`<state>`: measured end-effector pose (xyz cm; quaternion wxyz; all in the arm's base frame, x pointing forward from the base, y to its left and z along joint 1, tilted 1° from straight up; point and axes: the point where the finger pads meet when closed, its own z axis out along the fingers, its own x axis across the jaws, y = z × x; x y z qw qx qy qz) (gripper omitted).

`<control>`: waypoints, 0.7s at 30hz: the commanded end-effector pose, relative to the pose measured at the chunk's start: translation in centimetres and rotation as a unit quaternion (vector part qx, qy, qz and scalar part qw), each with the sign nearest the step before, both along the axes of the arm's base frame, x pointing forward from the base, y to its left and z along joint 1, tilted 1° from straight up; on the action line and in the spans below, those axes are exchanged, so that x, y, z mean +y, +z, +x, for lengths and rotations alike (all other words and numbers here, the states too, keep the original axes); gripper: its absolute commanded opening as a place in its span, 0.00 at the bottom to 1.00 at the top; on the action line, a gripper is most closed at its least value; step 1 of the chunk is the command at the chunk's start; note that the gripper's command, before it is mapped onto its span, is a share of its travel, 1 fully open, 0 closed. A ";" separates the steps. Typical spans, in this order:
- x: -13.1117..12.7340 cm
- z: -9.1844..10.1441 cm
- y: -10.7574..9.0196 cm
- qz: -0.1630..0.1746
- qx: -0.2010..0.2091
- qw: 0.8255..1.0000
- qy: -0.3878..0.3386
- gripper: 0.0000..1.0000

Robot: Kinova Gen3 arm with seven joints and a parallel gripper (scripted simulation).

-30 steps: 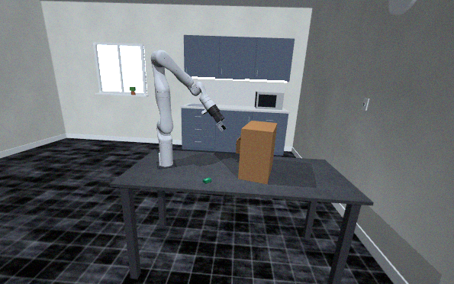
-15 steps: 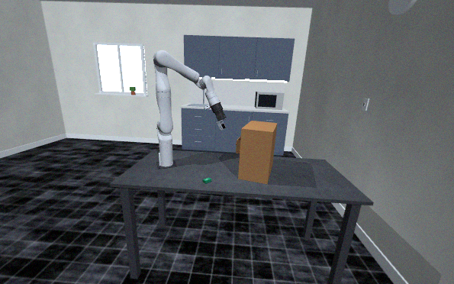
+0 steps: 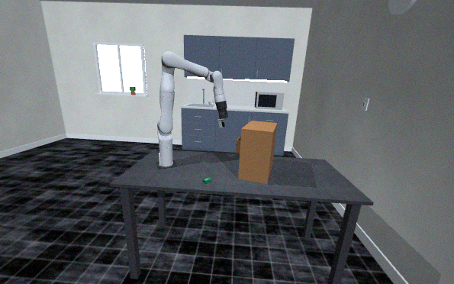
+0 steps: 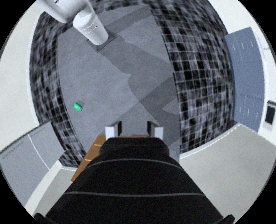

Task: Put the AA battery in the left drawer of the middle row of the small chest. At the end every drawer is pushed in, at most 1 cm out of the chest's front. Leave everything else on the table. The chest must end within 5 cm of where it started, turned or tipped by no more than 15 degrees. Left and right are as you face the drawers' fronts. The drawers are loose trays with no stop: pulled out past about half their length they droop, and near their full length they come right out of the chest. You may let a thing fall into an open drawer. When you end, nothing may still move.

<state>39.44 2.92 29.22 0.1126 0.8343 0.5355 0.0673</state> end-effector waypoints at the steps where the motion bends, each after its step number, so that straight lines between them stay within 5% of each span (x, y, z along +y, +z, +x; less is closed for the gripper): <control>1: -0.6 0.5 -0.1 0.007 0.025 1.000 -0.005 1.00; 21: -0.7 0.5 0.6 0.048 0.106 0.993 -0.006 1.00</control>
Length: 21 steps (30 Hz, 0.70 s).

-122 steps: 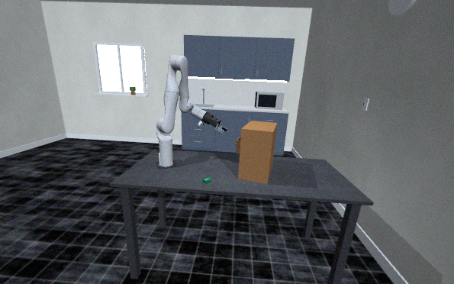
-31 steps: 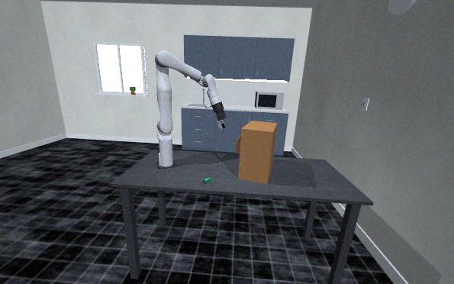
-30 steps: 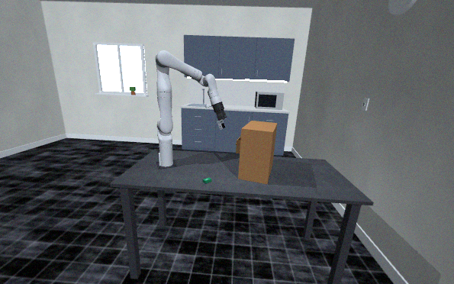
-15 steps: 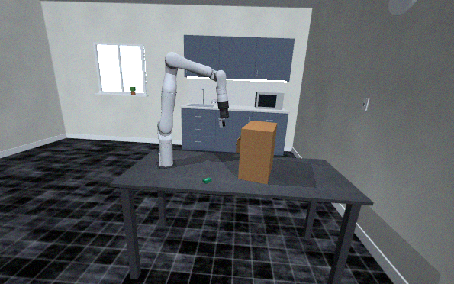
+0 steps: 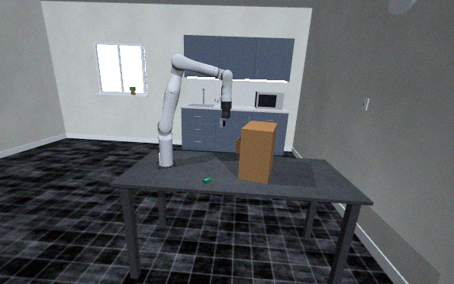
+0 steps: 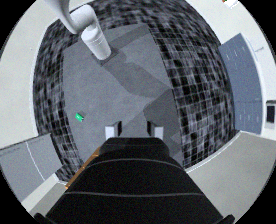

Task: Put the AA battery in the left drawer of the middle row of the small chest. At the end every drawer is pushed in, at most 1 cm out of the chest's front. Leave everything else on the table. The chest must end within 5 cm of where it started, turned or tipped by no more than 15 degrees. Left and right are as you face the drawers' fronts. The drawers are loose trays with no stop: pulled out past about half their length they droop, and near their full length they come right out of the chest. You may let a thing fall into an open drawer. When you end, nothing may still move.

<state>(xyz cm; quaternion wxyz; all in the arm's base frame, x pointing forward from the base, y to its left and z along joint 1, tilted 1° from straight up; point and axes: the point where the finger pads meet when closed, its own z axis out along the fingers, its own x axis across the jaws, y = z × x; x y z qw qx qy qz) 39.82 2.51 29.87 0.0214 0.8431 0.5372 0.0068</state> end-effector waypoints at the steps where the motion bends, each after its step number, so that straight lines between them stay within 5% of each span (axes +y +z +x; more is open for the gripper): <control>1: -0.2 0.1 0.0 0.004 0.008 1.000 -0.002 1.00; 21: -0.2 0.1 0.1 0.008 0.013 1.000 -0.001 1.00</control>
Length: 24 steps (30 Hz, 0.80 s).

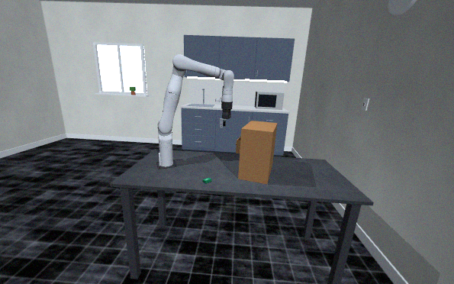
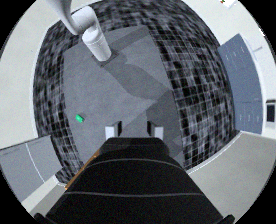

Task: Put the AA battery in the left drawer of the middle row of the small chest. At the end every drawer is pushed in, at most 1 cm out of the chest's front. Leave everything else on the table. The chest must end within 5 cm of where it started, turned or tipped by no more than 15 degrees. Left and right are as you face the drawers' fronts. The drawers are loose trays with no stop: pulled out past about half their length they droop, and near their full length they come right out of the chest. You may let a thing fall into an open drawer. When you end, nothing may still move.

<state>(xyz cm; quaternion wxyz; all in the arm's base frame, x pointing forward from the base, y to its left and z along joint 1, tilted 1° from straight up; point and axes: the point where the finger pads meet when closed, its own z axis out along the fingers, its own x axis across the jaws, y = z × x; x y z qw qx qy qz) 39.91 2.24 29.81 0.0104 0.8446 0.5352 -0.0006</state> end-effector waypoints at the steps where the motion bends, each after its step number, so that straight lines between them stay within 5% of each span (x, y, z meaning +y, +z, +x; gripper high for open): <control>1: 0.0 0.0 0.1 0.002 0.001 1.000 0.002 1.00; 16: 0.4 -0.3 0.2 0.002 -0.002 1.000 0.002 1.00; 24: 5.9 -7.0 -1.3 -0.002 -0.002 1.000 -0.002 1.00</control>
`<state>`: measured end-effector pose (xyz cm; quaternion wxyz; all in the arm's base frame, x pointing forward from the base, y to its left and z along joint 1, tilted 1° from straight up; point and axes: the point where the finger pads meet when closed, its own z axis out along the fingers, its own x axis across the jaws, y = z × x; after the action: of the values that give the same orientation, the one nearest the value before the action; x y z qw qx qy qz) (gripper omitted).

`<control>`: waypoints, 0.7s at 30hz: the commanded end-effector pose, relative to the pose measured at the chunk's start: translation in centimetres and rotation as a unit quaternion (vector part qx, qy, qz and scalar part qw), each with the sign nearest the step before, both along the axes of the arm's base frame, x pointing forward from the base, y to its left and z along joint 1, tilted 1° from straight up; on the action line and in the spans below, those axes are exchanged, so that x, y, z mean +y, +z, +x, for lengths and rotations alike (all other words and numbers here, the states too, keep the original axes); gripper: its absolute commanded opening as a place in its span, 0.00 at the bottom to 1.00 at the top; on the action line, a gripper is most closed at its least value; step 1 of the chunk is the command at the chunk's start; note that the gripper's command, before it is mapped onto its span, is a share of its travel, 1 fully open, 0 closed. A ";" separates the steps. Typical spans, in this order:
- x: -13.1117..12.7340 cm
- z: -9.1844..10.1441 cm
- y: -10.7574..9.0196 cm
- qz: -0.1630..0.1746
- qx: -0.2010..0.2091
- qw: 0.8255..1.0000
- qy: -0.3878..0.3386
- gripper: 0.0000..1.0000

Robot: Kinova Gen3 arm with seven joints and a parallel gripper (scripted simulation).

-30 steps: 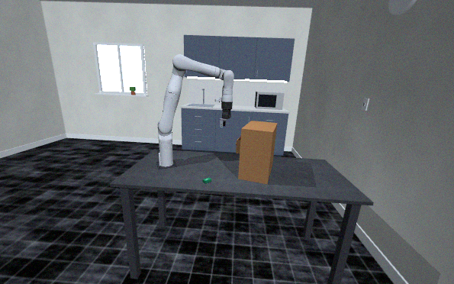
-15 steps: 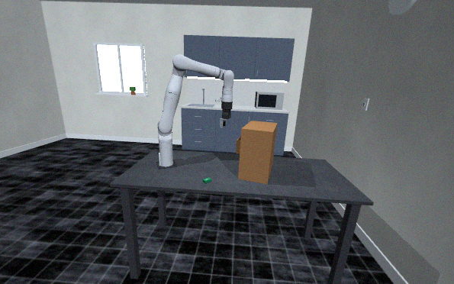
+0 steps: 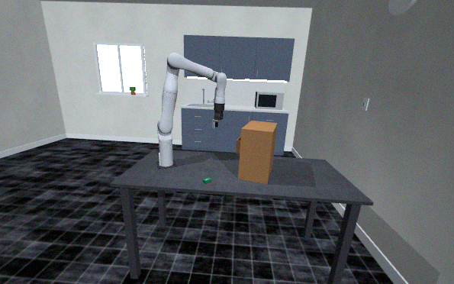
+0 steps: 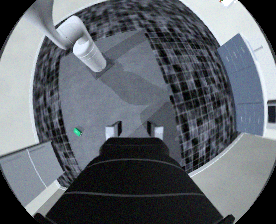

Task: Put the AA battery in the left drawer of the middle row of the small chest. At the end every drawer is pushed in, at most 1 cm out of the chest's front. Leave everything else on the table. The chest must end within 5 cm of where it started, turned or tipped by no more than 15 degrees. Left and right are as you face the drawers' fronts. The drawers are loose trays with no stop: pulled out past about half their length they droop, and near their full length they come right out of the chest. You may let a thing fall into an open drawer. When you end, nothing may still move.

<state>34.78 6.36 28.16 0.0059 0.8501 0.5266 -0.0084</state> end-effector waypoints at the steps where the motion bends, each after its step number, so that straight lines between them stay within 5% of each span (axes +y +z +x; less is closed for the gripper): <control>1: 1.8 -1.9 0.3 -0.002 -0.011 1.000 0.008 1.00; 21: 1.6 -1.7 -0.1 -0.013 -0.030 0.999 0.007 1.00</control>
<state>33.16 7.82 28.02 0.0280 0.8469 0.5310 0.0065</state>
